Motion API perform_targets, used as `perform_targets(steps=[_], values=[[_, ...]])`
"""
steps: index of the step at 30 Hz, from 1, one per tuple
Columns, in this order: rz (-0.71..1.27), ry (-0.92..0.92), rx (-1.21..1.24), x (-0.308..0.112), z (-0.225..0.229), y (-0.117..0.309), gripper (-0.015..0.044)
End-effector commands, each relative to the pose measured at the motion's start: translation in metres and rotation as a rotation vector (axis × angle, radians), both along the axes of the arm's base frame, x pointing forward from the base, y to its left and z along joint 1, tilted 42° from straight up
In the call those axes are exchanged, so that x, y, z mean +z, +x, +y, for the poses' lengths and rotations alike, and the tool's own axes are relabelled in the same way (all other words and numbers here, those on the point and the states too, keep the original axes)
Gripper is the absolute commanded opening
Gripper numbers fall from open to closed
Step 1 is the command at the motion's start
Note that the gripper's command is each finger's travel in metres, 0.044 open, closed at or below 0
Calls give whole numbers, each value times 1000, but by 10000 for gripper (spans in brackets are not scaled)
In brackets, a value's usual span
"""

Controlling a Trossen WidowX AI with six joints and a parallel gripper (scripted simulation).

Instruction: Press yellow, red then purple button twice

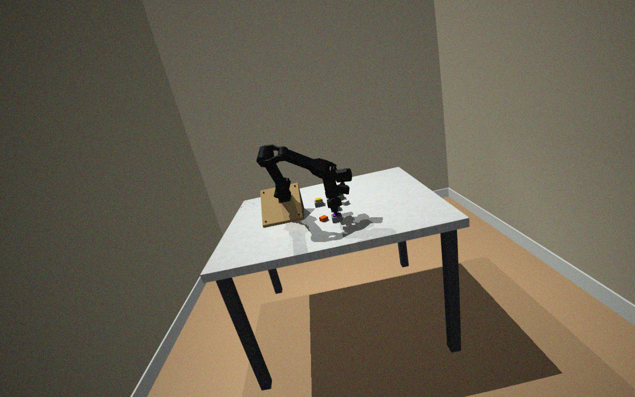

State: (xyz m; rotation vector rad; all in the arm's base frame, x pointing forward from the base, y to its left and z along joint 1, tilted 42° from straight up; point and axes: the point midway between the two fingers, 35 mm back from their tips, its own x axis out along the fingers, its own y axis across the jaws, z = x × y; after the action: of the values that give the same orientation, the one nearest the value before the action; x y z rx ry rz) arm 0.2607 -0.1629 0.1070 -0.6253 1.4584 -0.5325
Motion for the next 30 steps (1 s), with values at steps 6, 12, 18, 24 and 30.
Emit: perform_targets(steps=[6, 12, 18, 24, 30], values=[[3, 7, 2, 16, 16, -1, 20], [5, 9, 3, 23, 24, -2, 20], [-6, 89, 29, -14, 92, 41, 178], [5, 136, 35, -57, 174, 60, 335], [22, 141, 28, -103, 252, 52, 400]])
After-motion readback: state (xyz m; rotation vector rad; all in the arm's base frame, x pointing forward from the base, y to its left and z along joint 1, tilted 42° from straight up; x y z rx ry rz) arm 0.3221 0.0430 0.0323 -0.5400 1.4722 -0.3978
